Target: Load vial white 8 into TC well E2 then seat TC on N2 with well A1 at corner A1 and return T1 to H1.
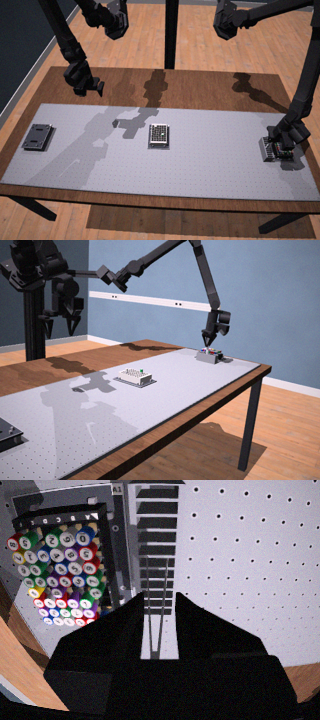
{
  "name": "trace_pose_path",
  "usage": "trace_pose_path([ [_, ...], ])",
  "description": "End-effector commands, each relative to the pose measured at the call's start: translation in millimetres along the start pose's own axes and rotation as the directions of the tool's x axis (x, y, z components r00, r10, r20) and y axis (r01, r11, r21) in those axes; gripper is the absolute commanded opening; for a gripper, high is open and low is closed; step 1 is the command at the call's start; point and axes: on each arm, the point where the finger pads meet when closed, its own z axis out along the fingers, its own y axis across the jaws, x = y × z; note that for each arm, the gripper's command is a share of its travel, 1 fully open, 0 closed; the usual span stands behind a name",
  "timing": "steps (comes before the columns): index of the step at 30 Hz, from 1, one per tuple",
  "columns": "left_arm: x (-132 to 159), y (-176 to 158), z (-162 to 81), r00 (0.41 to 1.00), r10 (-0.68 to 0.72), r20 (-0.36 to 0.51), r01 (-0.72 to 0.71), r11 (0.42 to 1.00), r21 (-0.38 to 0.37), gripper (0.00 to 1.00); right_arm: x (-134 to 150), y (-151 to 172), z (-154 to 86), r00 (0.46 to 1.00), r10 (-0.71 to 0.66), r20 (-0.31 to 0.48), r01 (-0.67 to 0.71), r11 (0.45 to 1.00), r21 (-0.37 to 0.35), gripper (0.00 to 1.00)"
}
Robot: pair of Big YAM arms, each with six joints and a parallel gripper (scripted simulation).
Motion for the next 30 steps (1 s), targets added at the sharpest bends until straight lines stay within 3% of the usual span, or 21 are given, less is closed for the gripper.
trace_pose_path([
  [1,-7.2,4.9,-5.8,1.0,-0.003,0.017,0.003,1.0,-0.007,0.24,-6.2,-0.2,-2.5,1.0,-0.01,0.016,0.01,1.0,-0.001,1.0],
  [16,-2.4,1.9,-37.9,1.0,-0.007,0.015,0.007,1.0,-0.004,0.24,-6.2,-0.2,-2.5,1.0,-0.01,0.016,0.01,1.0,-0.001,1.0],
  [18,-2.4,1.9,-37.9,1.0,-0.007,0.015,0.007,1.0,-0.004,0.24,-6.2,-0.2,-2.5,1.0,-0.01,0.016,0.01,1.0,-0.001,1.0],
  [19,8.7,-7.9,-18.3,1.0,0.004,-0.023,-0.004,1.0,0.013,0.24,-6.2,-0.2,-2.5,1.0,-0.01,0.016,0.01,1.0,-0.001,1.0],
  [21,-2.7,-0.5,-42.9,1.0,-0.004,0.016,0.004,1.0,-0.002,0.24,-6.2,-0.2,-2.5,1.0,-0.01,0.016,0.01,1.0,-0.001,1.0],
  [30,-0.7,0.8,-57.9,1.0,-0.006,0.015,0.006,1.0,-0.003,0.24,-6.2,-0.2,-2.5,1.0,-0.01,0.016,0.01,1.0,-0.001,1.0],
])
